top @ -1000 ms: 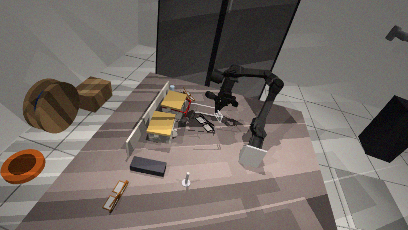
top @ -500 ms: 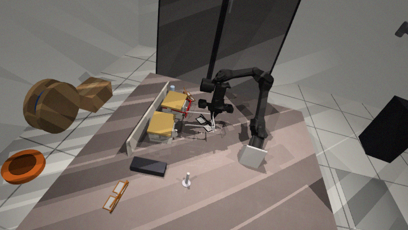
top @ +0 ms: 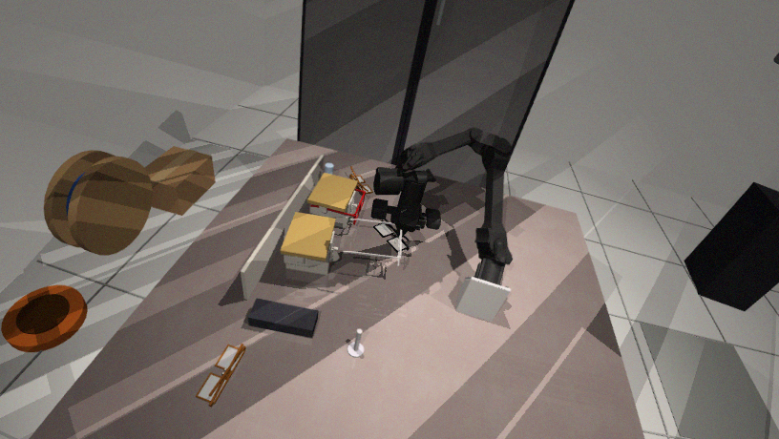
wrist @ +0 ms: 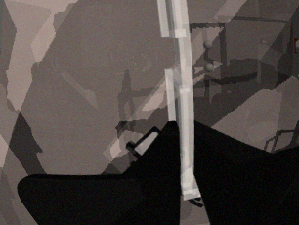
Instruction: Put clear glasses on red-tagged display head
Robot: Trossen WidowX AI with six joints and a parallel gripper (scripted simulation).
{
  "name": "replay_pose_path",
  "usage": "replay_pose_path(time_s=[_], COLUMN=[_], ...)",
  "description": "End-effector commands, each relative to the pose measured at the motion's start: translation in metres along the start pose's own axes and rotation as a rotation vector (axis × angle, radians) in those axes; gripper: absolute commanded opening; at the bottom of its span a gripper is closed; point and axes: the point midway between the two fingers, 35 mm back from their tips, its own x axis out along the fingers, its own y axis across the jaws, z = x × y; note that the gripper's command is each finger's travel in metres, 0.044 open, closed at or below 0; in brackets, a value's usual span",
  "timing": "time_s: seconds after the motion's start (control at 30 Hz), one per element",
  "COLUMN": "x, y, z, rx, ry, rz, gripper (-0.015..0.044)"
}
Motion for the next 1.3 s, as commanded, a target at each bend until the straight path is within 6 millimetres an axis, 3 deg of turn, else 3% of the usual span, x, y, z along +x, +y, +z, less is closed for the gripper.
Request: replay_pose_path(time_s=[0.0,0.27,0.6,1.27], x=[0.002,0.010,0.021,0.047], y=[0.000,0.001,0.003,0.003], z=[0.000,0.000,0.000,-0.001], rx=[0.002,0.001,0.004,0.003], ry=[0.016,0.029,-0.004,0.017], rz=[-0.032,-0.130,-0.033,-0.065], gripper=[0.0000,0.0000,0.0000,0.0000])
